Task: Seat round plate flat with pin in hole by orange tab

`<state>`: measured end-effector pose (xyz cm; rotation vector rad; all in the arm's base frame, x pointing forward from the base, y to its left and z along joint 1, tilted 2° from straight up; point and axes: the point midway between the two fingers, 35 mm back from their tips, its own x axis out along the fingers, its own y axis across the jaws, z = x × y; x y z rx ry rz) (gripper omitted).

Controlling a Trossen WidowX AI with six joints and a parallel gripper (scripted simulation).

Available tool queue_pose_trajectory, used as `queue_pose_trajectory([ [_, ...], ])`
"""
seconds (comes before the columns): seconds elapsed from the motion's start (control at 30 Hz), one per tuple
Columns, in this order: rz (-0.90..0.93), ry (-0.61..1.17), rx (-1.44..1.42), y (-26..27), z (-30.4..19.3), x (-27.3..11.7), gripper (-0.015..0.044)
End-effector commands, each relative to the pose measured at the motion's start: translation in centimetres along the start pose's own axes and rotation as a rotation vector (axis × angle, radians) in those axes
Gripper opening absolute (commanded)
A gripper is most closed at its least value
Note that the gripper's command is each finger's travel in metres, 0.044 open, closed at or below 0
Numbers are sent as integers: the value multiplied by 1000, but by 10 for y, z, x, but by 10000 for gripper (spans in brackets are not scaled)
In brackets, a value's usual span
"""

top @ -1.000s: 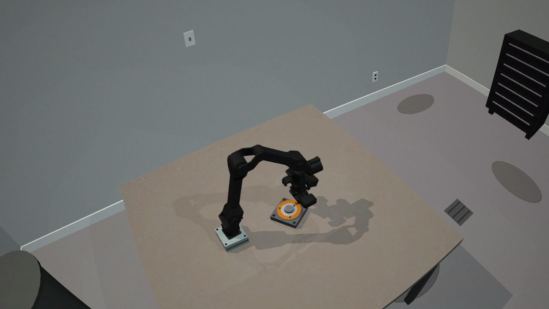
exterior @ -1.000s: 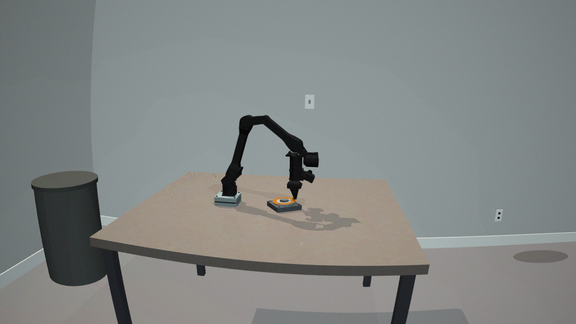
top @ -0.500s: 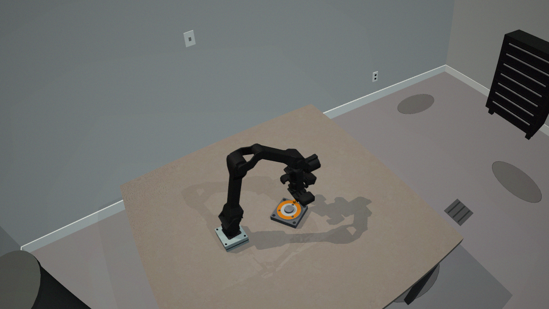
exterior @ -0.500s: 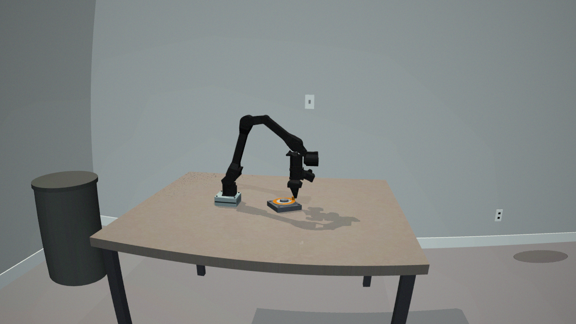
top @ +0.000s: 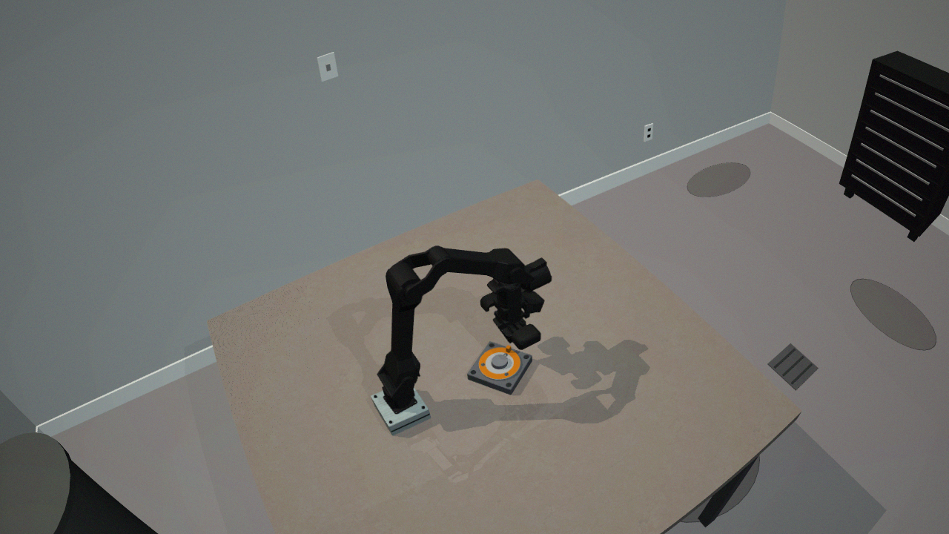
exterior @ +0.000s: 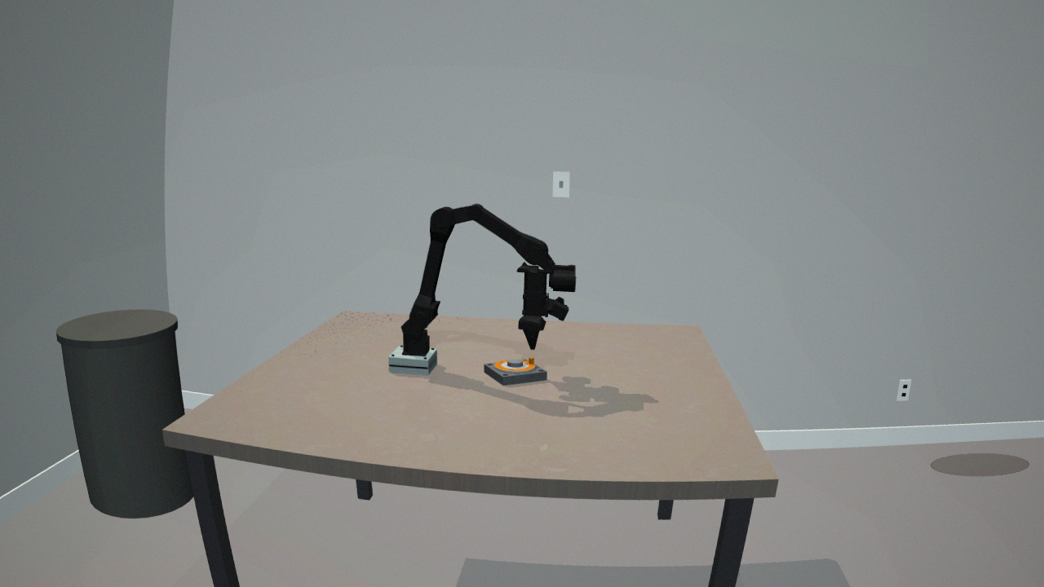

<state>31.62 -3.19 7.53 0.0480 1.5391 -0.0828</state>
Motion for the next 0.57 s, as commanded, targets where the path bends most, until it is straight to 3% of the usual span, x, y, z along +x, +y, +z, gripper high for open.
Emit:
queue_pose_trajectory([
  [0.0, 4, -14, 5, 0, -1, -15, 0],
  [0.53, 0, -12, 1, 0, 0, -8, 0],
])
